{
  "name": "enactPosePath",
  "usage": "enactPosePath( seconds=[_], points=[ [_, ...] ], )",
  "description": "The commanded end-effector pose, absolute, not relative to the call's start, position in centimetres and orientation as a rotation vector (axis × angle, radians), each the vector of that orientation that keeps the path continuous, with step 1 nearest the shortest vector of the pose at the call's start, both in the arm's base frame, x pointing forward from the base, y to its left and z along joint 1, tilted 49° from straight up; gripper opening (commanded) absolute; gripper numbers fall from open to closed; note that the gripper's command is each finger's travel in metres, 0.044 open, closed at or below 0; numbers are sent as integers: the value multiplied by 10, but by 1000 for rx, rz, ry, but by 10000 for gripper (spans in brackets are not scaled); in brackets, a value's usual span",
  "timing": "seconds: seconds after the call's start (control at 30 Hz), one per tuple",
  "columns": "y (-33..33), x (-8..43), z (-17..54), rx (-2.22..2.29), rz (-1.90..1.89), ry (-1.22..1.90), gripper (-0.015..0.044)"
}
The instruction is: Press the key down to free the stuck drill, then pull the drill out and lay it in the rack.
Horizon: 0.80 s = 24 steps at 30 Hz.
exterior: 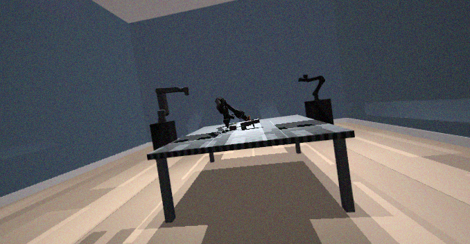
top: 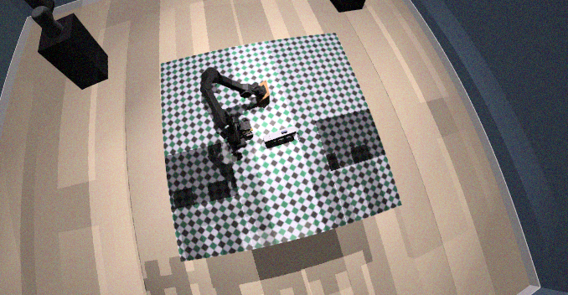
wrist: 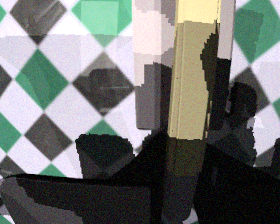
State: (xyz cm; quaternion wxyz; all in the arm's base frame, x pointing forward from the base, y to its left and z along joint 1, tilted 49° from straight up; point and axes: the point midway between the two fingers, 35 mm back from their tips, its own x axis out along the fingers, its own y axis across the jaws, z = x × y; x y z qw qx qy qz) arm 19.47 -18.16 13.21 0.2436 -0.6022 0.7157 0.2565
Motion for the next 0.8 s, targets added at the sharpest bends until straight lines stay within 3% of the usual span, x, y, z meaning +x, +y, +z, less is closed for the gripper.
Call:
enactPosePath(
  seconds=[0.0,0.3,0.77],
  points=[
    [-185,194,129,-1648,706,1949,0],
    [-194,192,121,-1649,705,1950,0],
    [-192,192,124,-1647,698,1953,368]
  ],
)
